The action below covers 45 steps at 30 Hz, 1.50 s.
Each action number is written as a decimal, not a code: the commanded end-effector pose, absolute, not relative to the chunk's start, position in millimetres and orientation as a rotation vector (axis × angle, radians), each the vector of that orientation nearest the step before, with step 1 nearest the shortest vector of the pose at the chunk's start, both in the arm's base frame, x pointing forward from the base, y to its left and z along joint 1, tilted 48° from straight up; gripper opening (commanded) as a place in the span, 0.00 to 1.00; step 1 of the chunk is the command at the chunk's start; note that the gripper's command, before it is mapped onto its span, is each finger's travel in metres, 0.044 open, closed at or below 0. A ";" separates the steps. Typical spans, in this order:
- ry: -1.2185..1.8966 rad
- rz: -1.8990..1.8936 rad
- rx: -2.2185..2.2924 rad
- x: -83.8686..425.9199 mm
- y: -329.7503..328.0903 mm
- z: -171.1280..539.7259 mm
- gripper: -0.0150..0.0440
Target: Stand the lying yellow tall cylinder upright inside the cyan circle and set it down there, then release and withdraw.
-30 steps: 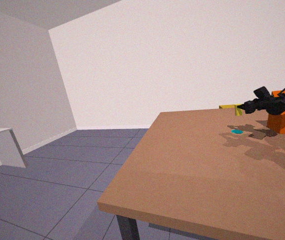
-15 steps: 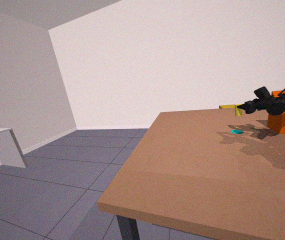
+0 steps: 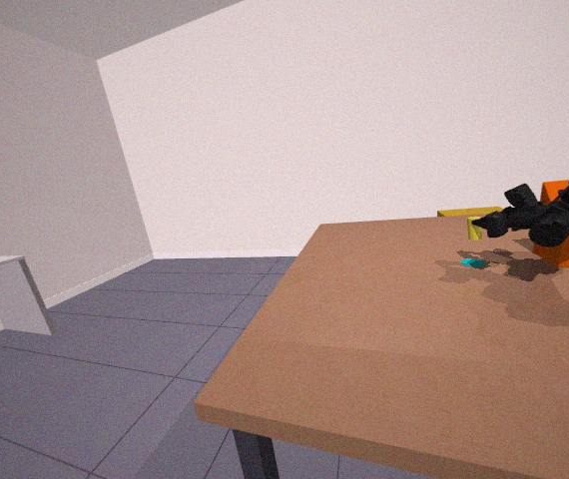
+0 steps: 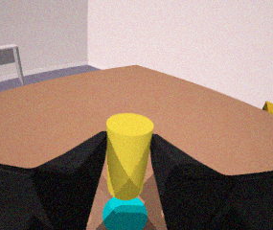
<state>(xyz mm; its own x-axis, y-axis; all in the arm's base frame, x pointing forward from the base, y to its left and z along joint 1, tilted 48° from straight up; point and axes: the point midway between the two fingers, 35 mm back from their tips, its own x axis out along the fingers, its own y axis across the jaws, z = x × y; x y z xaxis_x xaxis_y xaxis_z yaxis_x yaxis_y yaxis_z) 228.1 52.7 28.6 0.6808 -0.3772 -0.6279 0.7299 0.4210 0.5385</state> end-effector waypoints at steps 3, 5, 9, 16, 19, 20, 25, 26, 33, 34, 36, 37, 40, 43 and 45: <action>0.446 -0.723 0.893 230.2 64.1 20.5 0.43; 0.446 -0.723 0.893 230.4 67.5 17.4 0.43; 0.446 -0.722 0.892 230.6 74.3 10.8 0.43; 0.443 -0.721 0.891 229.9 85.9 -1.7 0.43; 0.442 -0.720 0.890 229.2 90.6 -7.3 0.43; 0.441 -0.719 0.890 228.9 92.2 -9.3 0.43; 0.440 -0.718 0.889 228.2 96.3 -14.5 0.43; 0.440 -0.718 0.889 228.5 97.1 -15.3 0.43; 0.448 -0.721 0.885 232.1 107.9 -27.6 0.43; 0.448 -0.722 0.885 232.2 108.2 -28.0 0.43; 0.448 -0.722 0.885 232.2 108.2 -28.0 0.43; 0.448 -0.722 0.885 232.2 108.2 -28.0 0.43; 0.448 -0.722 0.885 232.2 108.2 -28.0 0.43; 0.448 -0.722 0.885 232.2 108.2 -28.0 0.43; 0.448 -0.722 0.885 232.2 108.2 -28.0 0.48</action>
